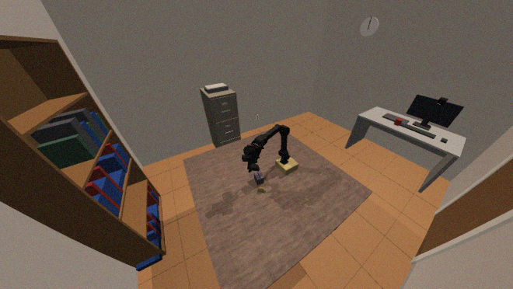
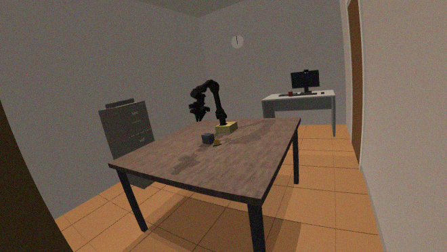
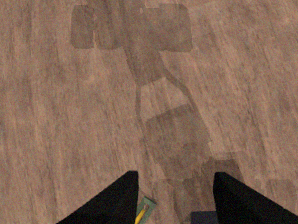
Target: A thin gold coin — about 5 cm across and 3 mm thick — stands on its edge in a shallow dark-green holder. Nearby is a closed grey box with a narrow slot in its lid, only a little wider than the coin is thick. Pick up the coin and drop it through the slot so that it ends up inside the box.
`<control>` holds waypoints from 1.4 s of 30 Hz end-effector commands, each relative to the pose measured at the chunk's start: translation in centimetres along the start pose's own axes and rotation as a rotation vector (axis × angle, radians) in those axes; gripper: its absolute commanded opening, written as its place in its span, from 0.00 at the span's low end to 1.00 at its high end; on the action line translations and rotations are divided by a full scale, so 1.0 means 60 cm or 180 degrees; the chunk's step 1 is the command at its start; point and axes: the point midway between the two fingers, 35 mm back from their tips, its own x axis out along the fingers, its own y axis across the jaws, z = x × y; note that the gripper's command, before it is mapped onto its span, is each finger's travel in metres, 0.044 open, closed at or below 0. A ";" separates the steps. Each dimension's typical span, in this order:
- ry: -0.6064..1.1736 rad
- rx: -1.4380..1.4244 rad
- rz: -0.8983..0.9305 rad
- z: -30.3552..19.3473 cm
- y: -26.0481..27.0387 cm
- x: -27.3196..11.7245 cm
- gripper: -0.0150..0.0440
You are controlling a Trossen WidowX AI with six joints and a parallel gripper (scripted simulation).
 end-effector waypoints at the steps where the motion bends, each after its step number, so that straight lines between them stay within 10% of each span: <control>1: 0.0743 0.0856 -0.0224 -0.088 0.061 0.063 0.53; 42: 0.1253 0.1557 -0.0748 -0.219 0.082 0.196 0.53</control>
